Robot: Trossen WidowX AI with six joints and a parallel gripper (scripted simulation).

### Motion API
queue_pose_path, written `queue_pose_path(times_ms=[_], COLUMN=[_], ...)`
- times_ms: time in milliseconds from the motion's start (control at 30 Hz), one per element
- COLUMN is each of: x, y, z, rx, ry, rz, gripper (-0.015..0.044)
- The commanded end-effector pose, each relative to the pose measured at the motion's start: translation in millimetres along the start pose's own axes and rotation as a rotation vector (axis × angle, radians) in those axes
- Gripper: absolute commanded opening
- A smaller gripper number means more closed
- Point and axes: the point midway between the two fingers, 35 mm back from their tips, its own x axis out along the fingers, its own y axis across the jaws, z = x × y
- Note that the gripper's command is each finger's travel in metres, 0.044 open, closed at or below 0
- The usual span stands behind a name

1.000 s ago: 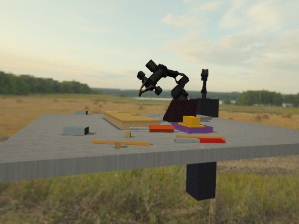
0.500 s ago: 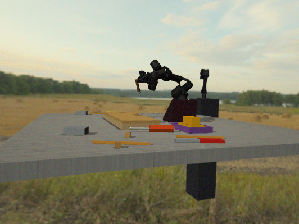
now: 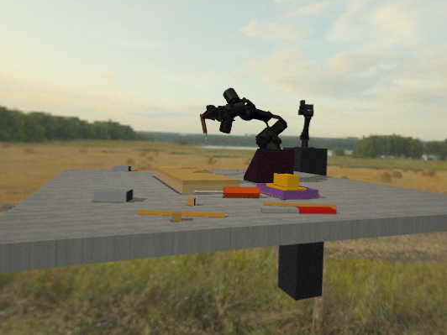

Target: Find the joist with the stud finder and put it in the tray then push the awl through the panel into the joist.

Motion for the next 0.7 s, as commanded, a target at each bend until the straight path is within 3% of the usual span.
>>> queue_pose_path(times_ms=[0, 667], x=[7.9, 50.5], y=[-3.7, -45.9], z=[-7.9, -25.5], rx=[-0.049, -0.269], ry=[0.000, -0.013], rz=[-0.057, -0.431], gripper=[0.0000, 0.0000])
